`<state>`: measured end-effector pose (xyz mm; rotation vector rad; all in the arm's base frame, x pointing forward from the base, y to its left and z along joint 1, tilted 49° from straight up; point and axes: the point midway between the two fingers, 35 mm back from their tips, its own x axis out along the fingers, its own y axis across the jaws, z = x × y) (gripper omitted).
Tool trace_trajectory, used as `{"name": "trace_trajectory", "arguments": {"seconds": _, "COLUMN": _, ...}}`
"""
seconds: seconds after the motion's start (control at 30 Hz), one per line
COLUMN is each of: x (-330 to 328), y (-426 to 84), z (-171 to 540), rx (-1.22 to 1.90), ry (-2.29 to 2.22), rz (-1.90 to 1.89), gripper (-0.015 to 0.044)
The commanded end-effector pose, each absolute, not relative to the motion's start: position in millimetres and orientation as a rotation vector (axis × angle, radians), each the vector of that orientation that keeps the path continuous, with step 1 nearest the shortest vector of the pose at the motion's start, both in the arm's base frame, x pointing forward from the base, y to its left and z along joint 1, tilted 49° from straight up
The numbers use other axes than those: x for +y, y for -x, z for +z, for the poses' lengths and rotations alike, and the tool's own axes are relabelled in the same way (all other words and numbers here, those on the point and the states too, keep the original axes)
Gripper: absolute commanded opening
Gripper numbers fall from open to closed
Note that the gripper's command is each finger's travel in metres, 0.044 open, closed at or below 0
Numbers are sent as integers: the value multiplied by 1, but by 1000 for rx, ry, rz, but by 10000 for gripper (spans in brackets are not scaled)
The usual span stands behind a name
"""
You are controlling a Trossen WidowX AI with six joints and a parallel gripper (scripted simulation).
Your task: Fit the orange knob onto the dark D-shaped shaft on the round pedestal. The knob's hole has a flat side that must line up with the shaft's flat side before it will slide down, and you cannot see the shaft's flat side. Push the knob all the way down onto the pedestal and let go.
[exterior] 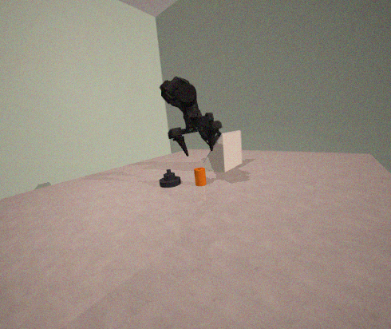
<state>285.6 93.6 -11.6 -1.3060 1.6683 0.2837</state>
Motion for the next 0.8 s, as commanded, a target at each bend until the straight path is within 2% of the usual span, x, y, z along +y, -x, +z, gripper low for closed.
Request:
{"name": "trace_trajectory", "arguments": {"seconds": 0.0, "x": 98, "y": -287, "z": -4, "rx": 1751, "ry": 1427, "rz": 149, "gripper": 440}}
{"name": "trace_trajectory", "arguments": {"seconds": 0.33, "x": 98, "y": -287, "z": -4, "rx": 1748, "ry": 1415, "rz": 134, "gripper": 440}}
{"name": "trace_trajectory", "arguments": {"seconds": 0.63, "x": 98, "y": -287, "z": -4, "rx": 1522, "ry": 792, "rz": -539, "gripper": 440}}
{"name": "trace_trajectory", "arguments": {"seconds": 0.77, "x": 98, "y": -287, "z": -4, "rx": 1463, "ry": 676, "rz": -645, "gripper": 440}}
